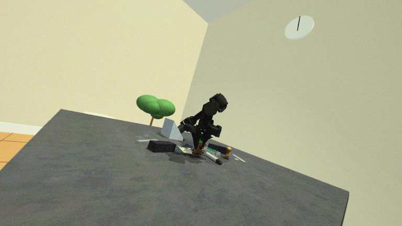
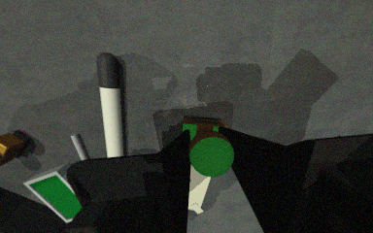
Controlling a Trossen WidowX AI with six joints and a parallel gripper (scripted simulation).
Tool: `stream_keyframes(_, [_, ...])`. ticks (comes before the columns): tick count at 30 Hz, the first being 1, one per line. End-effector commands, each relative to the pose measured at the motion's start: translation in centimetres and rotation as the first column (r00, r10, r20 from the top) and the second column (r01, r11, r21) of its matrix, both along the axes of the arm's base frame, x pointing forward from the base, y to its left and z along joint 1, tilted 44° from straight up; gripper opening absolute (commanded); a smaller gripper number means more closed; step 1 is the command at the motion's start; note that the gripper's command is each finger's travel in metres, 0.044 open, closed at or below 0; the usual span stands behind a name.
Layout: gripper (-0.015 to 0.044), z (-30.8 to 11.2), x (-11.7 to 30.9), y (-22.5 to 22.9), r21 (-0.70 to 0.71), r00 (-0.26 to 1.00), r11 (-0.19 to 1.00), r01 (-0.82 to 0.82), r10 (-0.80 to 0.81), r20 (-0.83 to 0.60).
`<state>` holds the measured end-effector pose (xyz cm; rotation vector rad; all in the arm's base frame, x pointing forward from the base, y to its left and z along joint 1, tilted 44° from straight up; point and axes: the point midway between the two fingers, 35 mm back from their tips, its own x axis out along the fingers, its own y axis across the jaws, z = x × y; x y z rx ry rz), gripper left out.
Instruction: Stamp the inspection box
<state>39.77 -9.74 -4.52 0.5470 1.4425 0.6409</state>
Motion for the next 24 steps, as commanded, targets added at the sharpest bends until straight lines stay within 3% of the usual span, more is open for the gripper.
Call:
stream_keyframes(1, [0.0, 0.19, 0.15, -0.38, -0.008, 1.0, 1.0, -0.003, 0.003, 0.007])
stream_keyframes(24, [0.0, 1.01, 0.14, -1.16, -0.008, 1.0, 1.0, -0.002, 0.002, 0.007])
